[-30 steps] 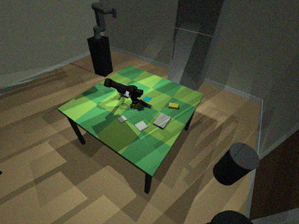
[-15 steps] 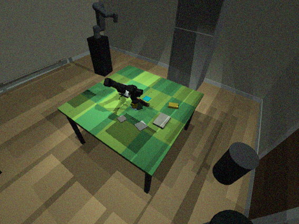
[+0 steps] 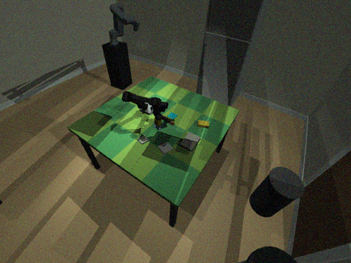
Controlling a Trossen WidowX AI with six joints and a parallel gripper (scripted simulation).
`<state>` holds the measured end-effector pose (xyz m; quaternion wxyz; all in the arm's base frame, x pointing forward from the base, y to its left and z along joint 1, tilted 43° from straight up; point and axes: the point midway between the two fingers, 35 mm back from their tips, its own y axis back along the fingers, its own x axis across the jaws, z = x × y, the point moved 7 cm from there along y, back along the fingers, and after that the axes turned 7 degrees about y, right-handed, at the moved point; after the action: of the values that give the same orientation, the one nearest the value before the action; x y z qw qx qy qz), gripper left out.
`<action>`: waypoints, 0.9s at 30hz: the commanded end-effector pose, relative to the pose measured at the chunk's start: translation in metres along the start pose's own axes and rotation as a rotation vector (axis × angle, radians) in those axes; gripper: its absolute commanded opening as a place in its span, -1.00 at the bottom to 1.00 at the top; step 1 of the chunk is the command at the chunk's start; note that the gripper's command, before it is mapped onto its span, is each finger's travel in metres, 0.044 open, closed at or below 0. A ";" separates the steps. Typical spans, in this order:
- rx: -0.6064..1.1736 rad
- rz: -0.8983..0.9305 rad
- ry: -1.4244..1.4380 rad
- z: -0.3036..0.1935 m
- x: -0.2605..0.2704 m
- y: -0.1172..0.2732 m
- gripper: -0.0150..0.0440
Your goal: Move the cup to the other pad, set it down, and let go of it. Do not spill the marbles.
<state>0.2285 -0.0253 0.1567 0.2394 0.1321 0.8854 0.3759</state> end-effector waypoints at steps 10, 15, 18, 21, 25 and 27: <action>-0.003 -0.003 -0.002 0.000 0.000 0.040 -0.49; -0.002 -0.003 -0.002 -0.001 0.000 0.045 -0.49; 0.002 -0.006 0.003 -0.001 0.000 0.041 -0.49; 0.002 -0.006 0.003 -0.001 0.000 0.041 -0.49; 0.002 -0.006 0.003 -0.001 0.000 0.041 -0.49; 0.002 -0.006 0.003 -0.001 0.000 0.041 -0.49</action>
<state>0.2296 0.0020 0.1871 0.2395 0.1298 0.8864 0.3743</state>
